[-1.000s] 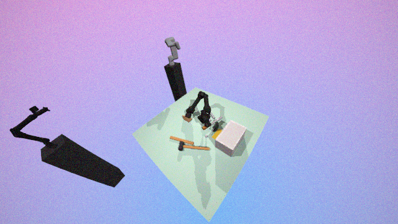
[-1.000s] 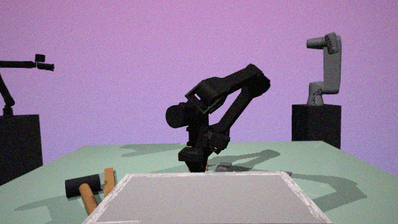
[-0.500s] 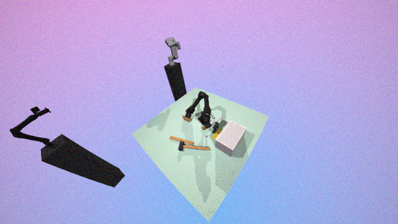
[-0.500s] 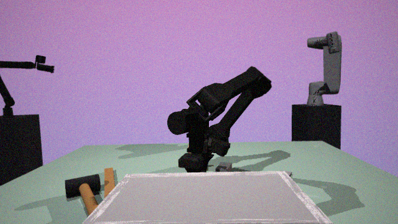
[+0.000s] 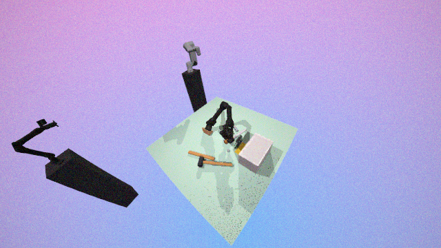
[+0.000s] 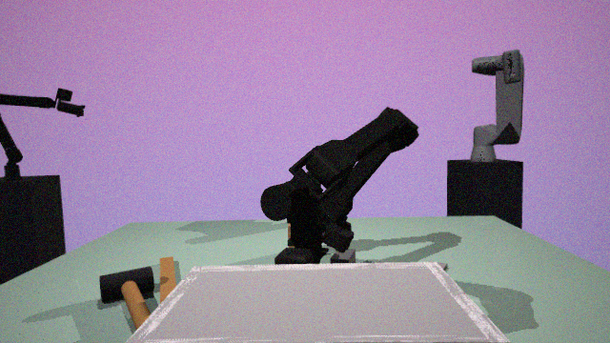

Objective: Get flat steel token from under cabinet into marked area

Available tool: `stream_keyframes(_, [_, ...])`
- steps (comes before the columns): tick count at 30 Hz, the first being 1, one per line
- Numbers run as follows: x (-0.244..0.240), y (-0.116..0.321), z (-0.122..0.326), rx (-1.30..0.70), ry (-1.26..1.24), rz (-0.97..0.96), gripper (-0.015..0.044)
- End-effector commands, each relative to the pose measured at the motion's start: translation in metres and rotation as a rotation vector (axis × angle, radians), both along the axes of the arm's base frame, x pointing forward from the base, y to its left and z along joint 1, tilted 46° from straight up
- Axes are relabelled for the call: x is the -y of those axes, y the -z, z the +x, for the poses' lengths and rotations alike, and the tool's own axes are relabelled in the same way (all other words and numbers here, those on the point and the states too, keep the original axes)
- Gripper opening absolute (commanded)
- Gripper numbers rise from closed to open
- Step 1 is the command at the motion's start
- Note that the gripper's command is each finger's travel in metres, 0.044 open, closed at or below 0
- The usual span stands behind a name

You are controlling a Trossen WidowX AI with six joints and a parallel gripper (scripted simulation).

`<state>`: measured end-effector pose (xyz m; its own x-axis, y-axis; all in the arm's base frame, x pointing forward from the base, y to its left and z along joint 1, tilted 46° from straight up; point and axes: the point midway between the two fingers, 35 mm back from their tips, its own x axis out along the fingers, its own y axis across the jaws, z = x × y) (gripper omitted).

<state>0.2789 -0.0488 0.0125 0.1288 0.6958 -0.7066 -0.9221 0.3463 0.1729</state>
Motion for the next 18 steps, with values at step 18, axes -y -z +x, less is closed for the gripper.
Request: stream_keyframes(18, [-0.0062, 0.0052, 0.0001, -0.001, -0.002, 0.002, 0.0112])
